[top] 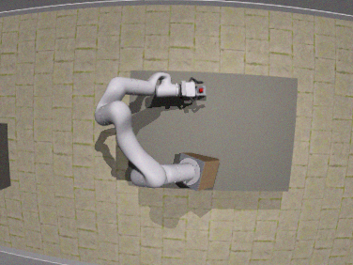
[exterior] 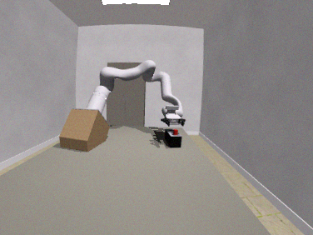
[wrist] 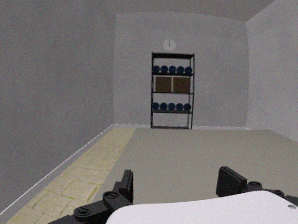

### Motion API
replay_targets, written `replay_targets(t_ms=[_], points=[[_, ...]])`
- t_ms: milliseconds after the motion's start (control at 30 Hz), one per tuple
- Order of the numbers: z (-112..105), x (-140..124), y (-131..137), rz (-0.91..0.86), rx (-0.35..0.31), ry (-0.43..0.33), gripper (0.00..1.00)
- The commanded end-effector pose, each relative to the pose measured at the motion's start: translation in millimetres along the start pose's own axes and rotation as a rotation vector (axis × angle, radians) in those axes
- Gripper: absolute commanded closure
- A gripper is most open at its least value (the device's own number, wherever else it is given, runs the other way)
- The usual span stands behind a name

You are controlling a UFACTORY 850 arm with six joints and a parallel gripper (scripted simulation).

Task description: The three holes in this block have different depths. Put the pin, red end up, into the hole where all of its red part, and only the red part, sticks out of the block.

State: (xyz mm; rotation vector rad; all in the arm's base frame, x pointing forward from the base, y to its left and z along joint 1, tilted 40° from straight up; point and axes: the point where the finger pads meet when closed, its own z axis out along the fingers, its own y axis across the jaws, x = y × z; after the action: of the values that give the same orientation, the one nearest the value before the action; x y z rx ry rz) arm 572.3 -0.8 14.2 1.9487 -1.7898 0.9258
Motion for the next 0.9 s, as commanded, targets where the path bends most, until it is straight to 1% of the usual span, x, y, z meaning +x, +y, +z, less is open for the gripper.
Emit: replay_targets(t_ms=[0,33,567,600,867], points=[[-0.1,0.8,-0.6,0.001,0.0,0.001,0.0],[-2.3,14.4,-0.6,0.001,0.0,0.001,0.0],[-2.3,14.4,-0.6,0.001,0.0,0.001,0.0],[-9.9,63.7,-0.6,0.001,0.0,0.001,0.0],[-9.9,63.7,-0.6,0.001,0.0,0.001,0.0]])
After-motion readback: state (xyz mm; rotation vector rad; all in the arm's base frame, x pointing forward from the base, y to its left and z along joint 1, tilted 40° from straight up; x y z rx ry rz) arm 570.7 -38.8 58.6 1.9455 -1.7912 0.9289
